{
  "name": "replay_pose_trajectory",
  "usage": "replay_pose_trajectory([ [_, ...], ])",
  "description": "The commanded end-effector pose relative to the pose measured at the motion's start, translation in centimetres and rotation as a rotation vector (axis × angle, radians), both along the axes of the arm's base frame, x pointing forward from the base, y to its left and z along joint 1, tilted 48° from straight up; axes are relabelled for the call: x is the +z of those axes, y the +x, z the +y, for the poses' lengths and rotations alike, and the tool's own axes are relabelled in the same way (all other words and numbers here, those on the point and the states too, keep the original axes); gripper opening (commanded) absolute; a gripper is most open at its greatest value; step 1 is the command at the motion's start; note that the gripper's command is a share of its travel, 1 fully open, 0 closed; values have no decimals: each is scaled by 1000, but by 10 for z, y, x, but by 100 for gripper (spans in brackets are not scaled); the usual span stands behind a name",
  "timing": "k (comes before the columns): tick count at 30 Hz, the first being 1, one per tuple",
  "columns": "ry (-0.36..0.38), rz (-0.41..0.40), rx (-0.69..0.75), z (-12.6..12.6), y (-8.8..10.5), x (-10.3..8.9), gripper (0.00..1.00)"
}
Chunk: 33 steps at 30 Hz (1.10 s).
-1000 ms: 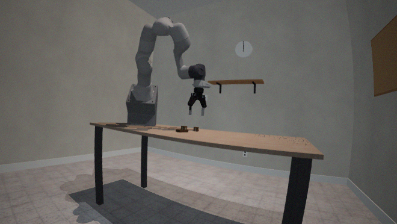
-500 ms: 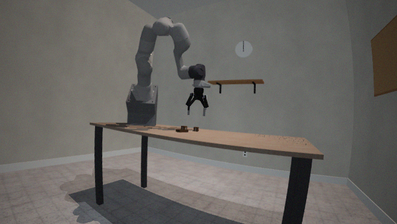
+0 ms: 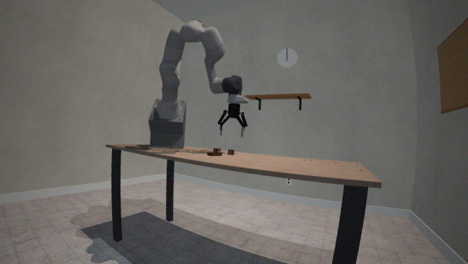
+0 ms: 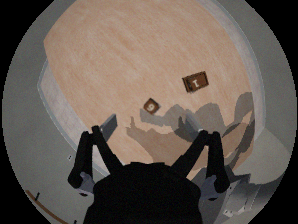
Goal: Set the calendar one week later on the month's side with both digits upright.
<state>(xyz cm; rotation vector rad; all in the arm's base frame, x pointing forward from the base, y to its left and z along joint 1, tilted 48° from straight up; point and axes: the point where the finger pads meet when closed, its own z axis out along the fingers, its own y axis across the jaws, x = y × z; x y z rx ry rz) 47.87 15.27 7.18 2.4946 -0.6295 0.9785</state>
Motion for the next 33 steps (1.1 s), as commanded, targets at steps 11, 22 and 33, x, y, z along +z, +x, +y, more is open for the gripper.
replay_pose_trajectory([
  [11,175,-174,-212,1,1,-1,100],
  [22,266,-258,-326,0,1,-2,100],
  [33,360,-345,-444,0,2,-2,100],
])
